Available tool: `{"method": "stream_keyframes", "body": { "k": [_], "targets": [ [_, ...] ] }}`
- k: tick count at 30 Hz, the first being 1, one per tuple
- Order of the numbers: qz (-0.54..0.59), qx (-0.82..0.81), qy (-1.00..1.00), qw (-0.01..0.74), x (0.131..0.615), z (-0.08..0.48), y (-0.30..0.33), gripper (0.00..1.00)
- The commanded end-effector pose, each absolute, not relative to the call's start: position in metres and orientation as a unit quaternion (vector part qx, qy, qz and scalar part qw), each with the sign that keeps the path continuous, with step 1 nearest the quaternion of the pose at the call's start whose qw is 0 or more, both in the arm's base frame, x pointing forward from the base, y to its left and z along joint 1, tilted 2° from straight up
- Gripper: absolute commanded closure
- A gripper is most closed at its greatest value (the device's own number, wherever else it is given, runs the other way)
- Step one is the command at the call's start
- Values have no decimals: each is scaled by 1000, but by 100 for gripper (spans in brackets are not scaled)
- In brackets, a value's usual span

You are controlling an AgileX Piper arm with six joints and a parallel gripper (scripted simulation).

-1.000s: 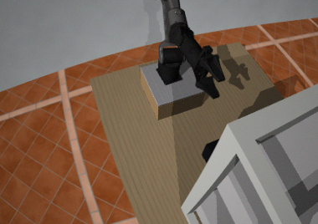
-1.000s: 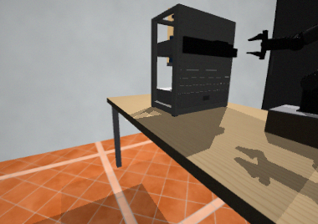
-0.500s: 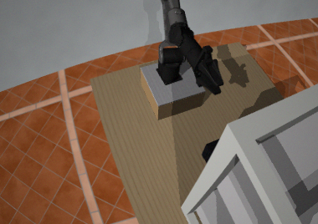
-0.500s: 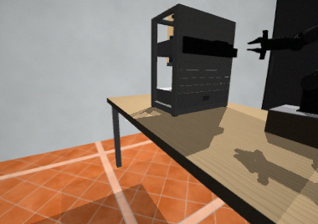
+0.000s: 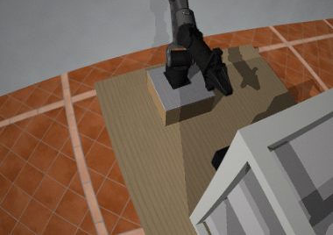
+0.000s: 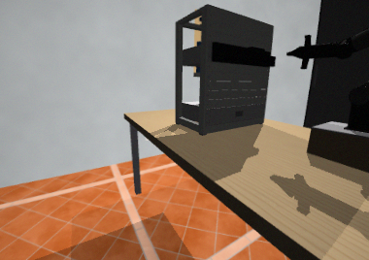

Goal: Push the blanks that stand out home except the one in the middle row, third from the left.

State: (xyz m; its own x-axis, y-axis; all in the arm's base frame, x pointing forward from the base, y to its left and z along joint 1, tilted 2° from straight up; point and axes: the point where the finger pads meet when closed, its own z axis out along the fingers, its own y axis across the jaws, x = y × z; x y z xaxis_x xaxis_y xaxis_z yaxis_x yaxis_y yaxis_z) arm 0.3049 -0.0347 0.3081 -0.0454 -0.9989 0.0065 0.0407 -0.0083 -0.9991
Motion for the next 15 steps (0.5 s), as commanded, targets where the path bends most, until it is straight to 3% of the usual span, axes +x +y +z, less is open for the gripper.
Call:
{"method": "stream_keyframes", "body": {
  "k": [1,15],
  "targets": [
    [-523,-480,499,496,306,308,-35,100],
    [-523,-480,499,497,311,312,-31,100]
  ]
}}
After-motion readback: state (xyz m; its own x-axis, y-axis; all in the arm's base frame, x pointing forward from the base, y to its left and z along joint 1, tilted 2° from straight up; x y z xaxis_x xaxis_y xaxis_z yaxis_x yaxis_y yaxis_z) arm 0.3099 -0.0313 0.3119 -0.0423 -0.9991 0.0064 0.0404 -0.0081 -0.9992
